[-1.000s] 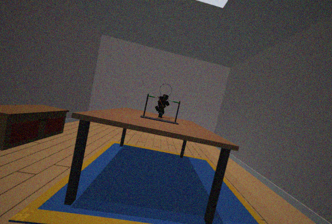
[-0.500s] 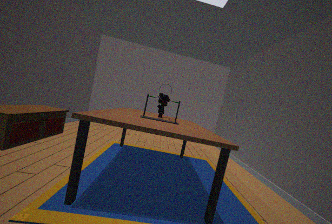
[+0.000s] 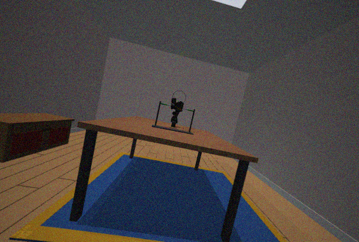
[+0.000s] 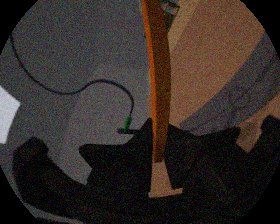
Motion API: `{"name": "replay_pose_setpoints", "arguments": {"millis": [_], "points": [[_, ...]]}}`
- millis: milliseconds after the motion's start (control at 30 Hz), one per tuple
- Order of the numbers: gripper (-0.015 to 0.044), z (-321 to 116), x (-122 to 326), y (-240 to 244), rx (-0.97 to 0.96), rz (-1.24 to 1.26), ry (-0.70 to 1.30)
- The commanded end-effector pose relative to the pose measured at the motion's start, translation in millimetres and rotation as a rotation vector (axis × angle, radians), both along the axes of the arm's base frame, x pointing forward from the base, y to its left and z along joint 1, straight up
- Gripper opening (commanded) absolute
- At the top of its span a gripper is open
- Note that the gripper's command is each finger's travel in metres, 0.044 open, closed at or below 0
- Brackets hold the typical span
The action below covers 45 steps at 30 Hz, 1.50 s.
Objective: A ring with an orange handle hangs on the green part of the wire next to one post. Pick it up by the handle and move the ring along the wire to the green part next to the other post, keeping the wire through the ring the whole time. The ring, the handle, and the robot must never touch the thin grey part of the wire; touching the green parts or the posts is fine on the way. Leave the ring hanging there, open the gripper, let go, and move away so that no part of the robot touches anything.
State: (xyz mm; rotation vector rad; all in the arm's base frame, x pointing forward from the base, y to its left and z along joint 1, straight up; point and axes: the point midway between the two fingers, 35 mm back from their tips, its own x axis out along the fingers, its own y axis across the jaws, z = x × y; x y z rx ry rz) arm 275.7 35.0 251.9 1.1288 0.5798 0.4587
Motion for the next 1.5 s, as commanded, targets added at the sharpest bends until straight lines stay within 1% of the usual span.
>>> {"name": "replay_pose_setpoints", "arguments": {"millis": [0, 567, 1133, 1467], "points": [[-0.0150, 14, -3, 4, 0.066, 0.010, 0.004], [-0.0150, 50, -4, 10, 0.297, 0.010, 0.041], [-0.0150, 105, -4, 3, 0.647, 0.015, 0.100], [-0.0150, 132, -3, -8, 0.807, 0.020, 0.132]]}}
